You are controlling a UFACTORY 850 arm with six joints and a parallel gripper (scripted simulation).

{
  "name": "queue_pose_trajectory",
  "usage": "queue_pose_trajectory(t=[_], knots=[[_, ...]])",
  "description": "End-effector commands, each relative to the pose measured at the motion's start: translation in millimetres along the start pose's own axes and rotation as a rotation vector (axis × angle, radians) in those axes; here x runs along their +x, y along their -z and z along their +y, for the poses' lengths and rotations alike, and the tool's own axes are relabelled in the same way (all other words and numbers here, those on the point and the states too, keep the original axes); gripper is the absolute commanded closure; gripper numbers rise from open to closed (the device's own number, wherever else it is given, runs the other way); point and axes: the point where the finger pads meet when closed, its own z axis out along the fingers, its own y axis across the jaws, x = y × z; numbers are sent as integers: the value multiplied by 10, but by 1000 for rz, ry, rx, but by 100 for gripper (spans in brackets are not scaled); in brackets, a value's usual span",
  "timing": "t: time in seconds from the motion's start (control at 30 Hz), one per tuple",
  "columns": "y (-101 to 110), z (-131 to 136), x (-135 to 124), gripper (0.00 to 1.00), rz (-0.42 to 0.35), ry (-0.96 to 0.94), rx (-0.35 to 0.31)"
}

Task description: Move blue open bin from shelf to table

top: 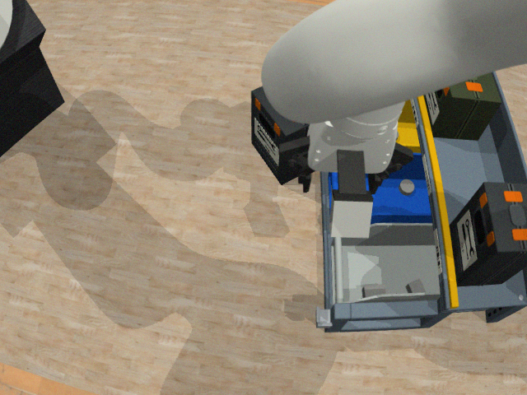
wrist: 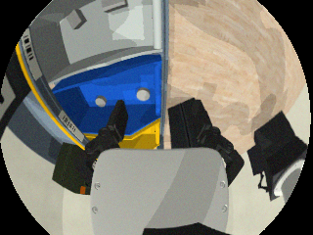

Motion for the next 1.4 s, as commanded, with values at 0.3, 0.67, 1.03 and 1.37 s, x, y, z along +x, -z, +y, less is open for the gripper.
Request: queue_pose_trajectory(t=[0.3,0.67,1.03,1.37], knots=[[-185,-12,-7,0,0,0,4],[-191,-11,-7,0,0,0,4],[-139,-13,-6,0,0,0,4],[-139,-13,-6,0,0,0,4]])
